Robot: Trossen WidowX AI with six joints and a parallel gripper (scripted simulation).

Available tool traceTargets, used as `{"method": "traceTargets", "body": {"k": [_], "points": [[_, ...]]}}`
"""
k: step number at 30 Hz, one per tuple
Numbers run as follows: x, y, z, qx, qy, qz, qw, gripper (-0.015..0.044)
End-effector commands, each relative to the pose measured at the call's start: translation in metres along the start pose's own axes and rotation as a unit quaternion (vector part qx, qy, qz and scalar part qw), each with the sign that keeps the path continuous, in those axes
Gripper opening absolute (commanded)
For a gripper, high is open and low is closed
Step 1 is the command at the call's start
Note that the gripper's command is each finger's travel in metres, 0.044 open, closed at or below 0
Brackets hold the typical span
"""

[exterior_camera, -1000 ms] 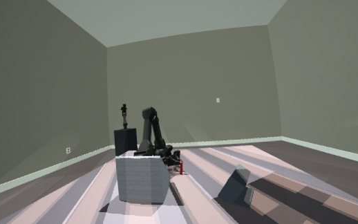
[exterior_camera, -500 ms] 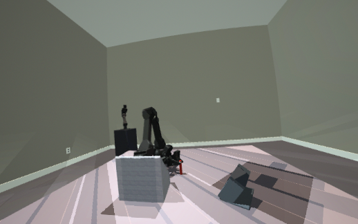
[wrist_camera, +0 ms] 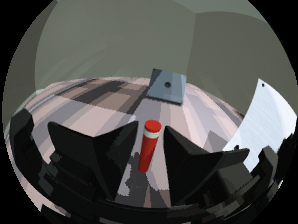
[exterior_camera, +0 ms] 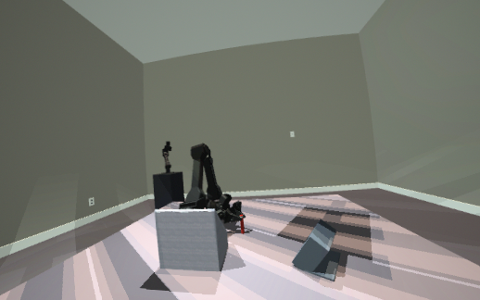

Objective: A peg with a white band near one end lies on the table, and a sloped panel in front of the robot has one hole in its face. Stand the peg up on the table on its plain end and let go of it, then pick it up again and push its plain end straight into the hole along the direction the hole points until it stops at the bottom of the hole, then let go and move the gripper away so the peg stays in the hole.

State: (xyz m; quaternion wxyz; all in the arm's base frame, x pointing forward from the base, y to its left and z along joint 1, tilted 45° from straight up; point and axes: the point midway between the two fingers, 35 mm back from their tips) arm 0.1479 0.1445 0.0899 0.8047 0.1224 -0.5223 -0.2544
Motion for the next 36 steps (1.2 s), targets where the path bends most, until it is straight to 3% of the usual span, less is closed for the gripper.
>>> {"method": "traceTargets", "body": {"k": [1, 16, 28, 36], "points": [[0.0000, 0.0000, 0.0000, 0.000, 0.000, 0.000, 1.000, 0.0130], [0.0000, 0.0000, 0.0000, 0.000, 0.000, 0.000, 1.000, 0.0130], [0.0000, 0.0000, 0.0000, 0.000, 0.000, 0.000, 1.000, 0.0440], [0.0011, 0.0002, -0.0002, -0.001, 0.001, 0.001, 1.000, 0.0440]]}}
Point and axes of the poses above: the point midway between the two fingers, 35 mm back from their tips, its own z axis back along the fingers, its own y axis across the jaws, x = y × z, and after that the axes turned 14 degrees about z, right-handed
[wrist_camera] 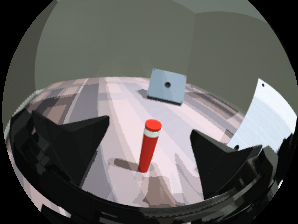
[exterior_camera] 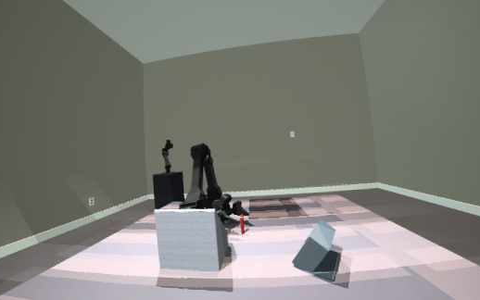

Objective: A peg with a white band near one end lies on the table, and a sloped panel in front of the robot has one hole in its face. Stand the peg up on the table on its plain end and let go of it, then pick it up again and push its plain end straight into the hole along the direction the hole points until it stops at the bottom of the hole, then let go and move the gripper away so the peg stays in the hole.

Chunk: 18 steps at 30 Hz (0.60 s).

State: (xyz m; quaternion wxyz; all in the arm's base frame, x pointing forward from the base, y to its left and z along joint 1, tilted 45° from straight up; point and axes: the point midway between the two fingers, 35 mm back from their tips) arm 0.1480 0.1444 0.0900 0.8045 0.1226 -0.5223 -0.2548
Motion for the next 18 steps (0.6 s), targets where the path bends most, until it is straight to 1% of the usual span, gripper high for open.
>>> {"method": "traceTargets", "body": {"k": [1, 9, 18], "points": [[0.004, 0.001, 0.000, -0.004, 0.002, 0.002, 1.000, 0.0440], [0.063, -0.001, -0.001, -0.028, 0.020, 0.014, 0.999, 0.0440], [0.137, -0.026, 0.017, -0.008, 0.010, 0.001, 1.000, 0.0440]]}}
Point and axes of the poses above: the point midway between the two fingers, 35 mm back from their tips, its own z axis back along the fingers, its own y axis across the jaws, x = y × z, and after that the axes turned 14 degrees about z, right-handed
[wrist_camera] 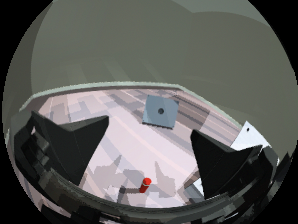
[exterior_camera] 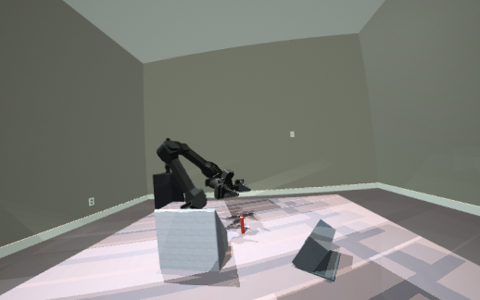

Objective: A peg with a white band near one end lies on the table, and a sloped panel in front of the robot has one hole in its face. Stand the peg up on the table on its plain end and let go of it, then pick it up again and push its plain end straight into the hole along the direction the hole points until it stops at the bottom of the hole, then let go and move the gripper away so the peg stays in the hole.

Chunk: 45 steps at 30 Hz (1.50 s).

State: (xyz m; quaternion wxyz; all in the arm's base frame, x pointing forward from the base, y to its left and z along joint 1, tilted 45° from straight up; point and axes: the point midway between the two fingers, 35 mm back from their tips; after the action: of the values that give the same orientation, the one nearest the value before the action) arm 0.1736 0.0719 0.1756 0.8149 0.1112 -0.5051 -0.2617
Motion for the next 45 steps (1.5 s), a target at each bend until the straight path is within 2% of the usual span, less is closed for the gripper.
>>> {"method": "traceTargets", "body": {"k": [1, 7, 14, 31, 45], "points": [[0.031, -0.017, 0.012, 0.014, -0.010, -0.001, 1.000, 0.0440], [0.040, -0.024, 0.018, 0.019, -0.016, 0.002, 1.000, 0.0440], [0.025, -0.026, 0.009, -0.021, 0.050, 0.077, 0.996, 0.0440], [-0.019, -0.038, -0.004, -0.079, 0.283, 0.207, 0.933, 0.0440], [-0.046, -0.037, -0.004, -0.037, 0.484, 0.201, 0.851, 0.0440]]}}
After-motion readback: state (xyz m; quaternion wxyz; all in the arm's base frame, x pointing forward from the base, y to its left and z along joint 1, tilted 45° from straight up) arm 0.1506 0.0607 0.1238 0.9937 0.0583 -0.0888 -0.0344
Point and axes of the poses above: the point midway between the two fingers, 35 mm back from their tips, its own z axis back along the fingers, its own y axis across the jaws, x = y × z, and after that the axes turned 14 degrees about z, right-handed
